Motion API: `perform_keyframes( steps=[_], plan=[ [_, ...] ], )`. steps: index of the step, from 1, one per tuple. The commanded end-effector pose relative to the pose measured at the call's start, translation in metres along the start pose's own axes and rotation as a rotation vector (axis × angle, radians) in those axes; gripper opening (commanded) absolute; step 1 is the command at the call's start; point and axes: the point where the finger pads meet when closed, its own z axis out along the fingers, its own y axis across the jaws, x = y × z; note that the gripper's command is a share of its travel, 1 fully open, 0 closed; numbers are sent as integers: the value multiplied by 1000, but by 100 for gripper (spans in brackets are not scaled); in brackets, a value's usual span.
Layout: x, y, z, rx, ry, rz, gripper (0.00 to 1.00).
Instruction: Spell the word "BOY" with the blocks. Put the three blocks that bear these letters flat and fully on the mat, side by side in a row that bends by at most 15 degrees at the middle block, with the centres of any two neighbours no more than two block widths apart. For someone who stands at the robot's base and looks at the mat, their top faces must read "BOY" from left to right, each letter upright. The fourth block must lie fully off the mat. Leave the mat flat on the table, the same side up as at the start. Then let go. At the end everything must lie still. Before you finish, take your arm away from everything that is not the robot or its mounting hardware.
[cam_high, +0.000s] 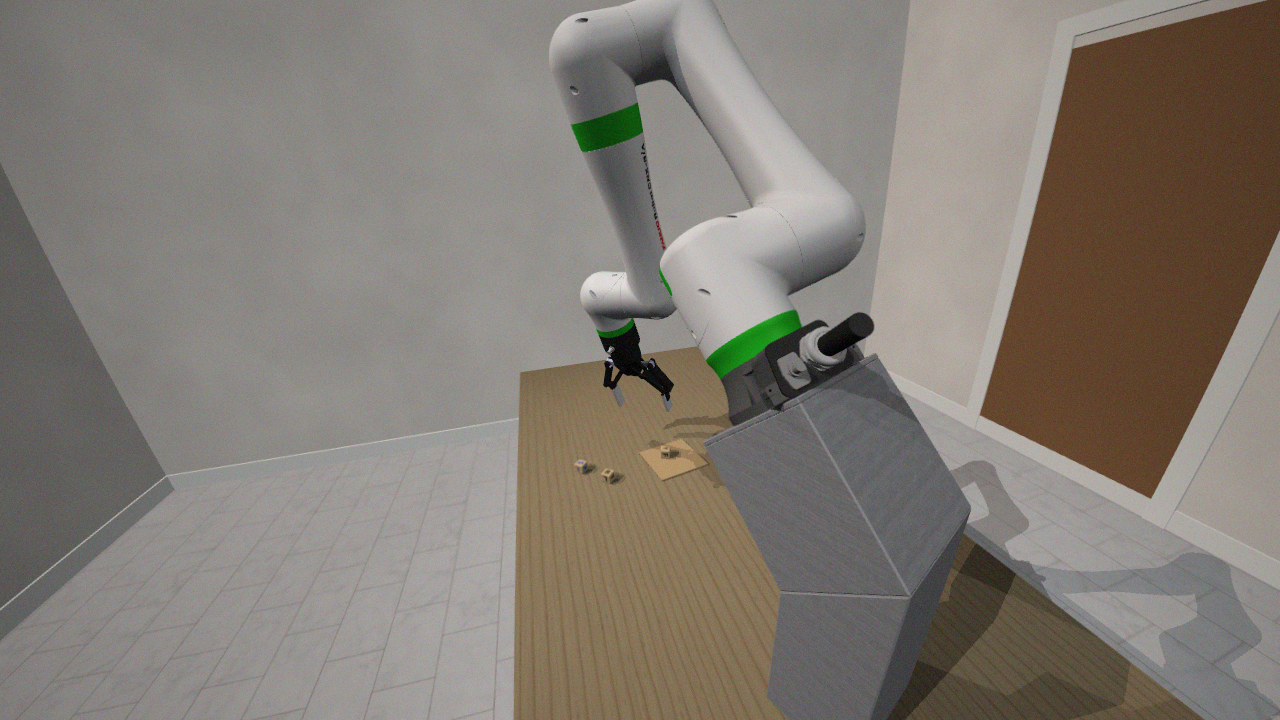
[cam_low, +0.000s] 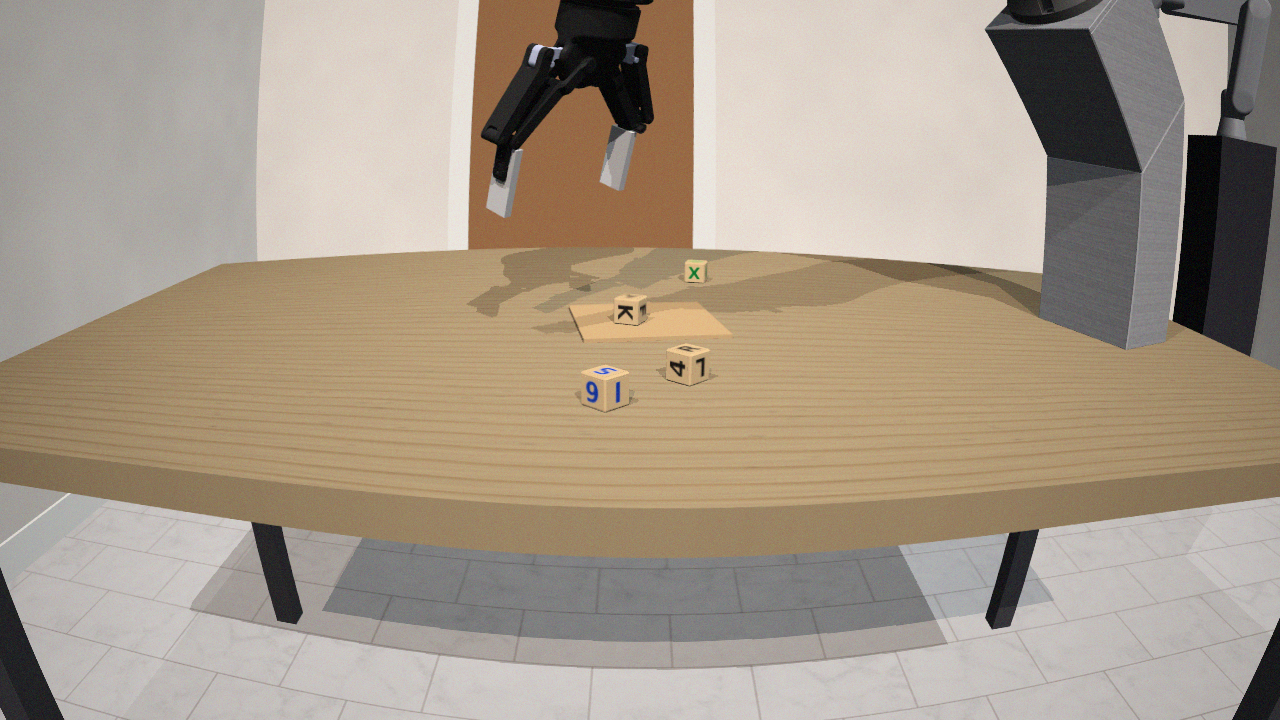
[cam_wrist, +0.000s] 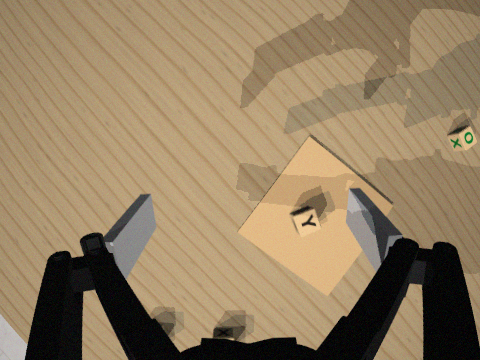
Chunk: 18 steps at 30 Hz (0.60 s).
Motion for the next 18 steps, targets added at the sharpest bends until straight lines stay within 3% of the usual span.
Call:
perform_keyframes(
  steps=[1,18],
  plan=[
    [0,0,0,8,0,0,100],
    [4,-9,3,2,-3,-12,100]
  ],
)
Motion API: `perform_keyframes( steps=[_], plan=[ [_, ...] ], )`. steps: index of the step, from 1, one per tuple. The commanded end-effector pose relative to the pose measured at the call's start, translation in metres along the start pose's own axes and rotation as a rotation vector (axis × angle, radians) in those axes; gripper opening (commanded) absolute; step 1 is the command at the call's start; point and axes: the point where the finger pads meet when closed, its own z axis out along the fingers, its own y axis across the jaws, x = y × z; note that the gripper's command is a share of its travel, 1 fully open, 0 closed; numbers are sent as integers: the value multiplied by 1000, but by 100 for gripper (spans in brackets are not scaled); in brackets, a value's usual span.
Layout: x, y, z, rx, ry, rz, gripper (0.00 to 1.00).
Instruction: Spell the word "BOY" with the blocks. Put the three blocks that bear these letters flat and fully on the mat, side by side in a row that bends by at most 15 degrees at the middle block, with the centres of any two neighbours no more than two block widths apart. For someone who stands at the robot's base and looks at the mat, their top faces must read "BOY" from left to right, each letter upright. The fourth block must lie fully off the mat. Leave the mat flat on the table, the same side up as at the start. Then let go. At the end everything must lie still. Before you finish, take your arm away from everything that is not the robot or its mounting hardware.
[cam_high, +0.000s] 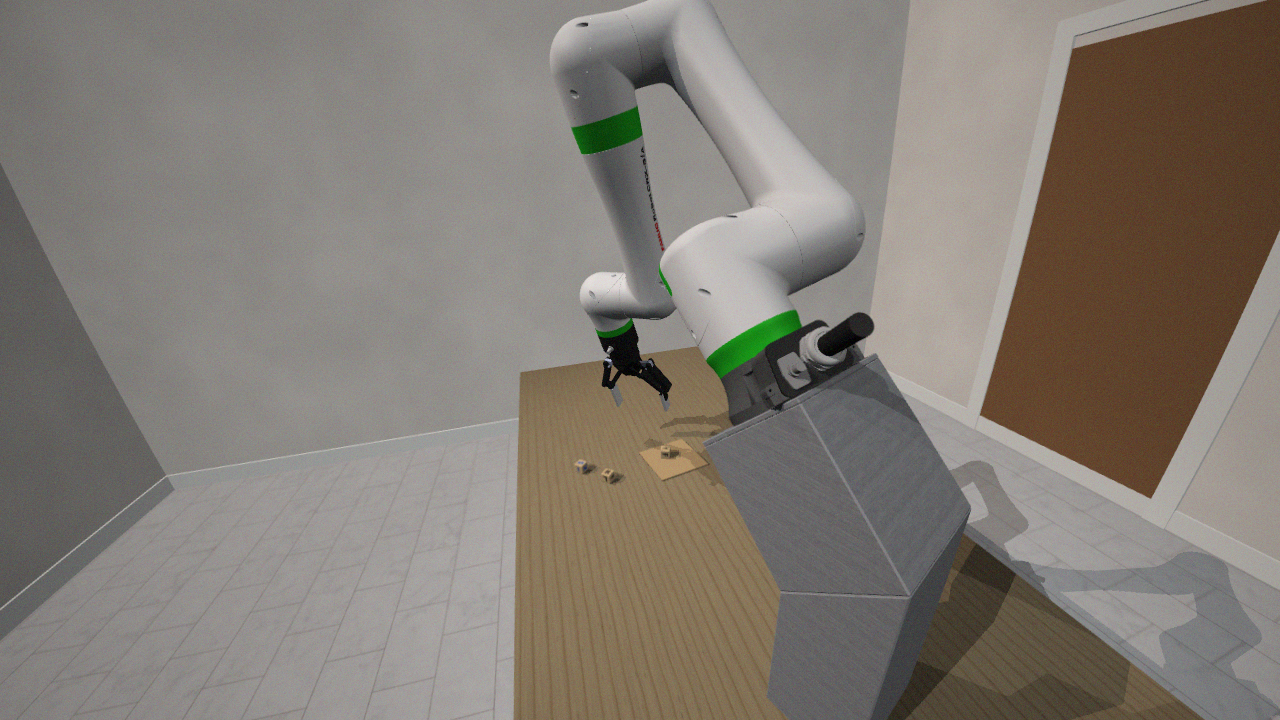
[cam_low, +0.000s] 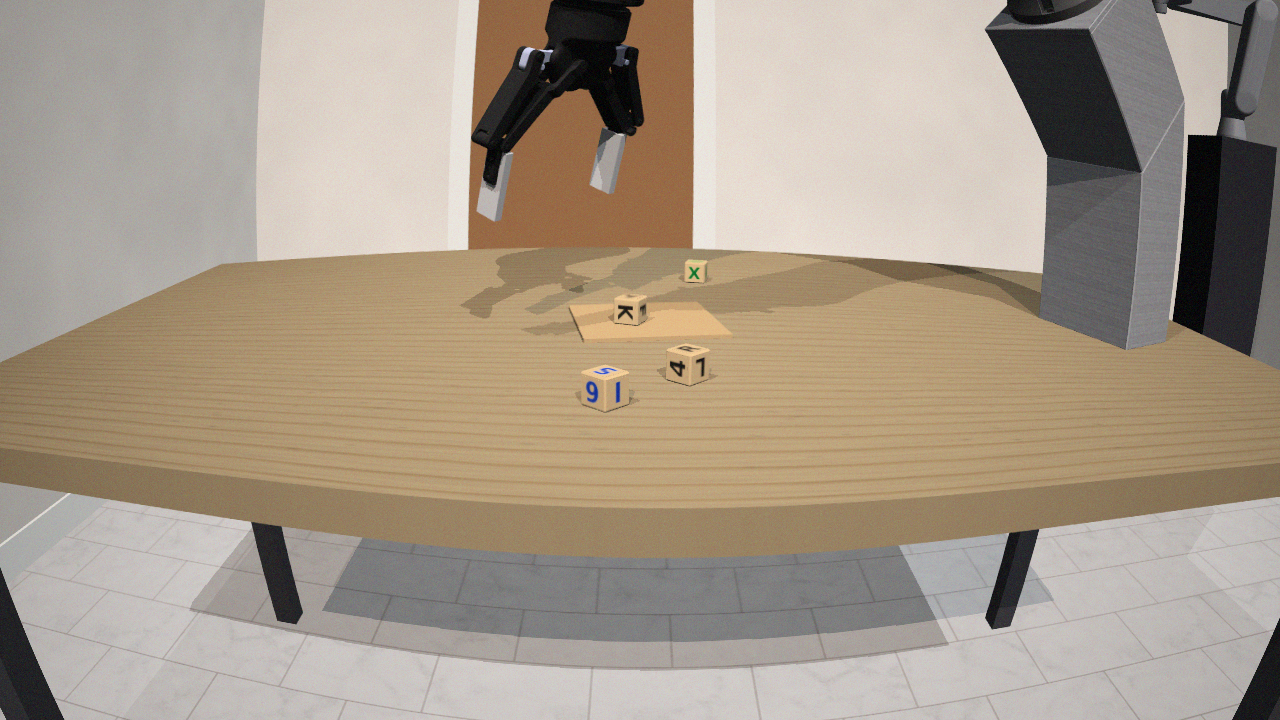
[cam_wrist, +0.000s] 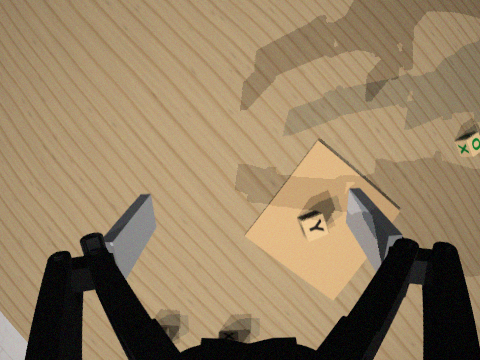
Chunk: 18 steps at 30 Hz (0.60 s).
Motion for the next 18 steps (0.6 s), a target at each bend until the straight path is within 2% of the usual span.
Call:
perform_keyframes(
  steps=[1,18],
  plan=[
    [0,0,0,-5,0,0,100],
    [4,-10,3,-12,-4,-13,100]
  ],
)
